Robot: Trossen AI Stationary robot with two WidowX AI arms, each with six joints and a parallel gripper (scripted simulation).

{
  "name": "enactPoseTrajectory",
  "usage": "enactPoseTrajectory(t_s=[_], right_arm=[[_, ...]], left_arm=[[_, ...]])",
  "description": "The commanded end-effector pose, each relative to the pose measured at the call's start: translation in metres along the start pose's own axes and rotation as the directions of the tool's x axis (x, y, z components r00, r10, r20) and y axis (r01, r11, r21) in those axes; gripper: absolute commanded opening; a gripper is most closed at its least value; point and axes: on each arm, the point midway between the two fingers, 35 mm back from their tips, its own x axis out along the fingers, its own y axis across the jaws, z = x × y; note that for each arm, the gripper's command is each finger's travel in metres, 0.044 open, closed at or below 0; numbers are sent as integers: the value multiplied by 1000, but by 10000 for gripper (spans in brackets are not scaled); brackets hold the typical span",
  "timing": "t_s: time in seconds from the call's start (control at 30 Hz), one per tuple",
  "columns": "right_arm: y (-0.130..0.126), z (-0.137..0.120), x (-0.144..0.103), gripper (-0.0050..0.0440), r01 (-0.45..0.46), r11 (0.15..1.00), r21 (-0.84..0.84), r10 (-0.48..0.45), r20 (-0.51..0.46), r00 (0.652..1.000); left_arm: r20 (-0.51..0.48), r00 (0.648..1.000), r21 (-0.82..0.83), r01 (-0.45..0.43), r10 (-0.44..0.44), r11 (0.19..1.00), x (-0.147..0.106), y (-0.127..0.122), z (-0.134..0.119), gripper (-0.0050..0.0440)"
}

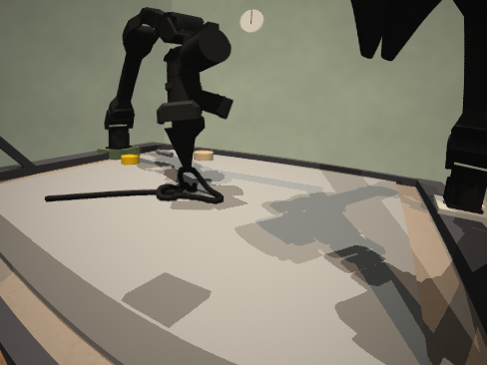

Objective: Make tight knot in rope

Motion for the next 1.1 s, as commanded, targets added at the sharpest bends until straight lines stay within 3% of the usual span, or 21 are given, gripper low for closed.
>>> enactPoseTrajectory(t_s=[0.0,1.07], right_arm=[[-2,-1,-8,85,-4,1000,7,3,24,1000],[-2,-1,-8,85,-4,1000,7,3,24,1000]], left_arm=[[20,999,-1,26,-26,1000,-13,-2,0,35],[18,1000,-1,25,-25,1000,-16,11,-24,35]])
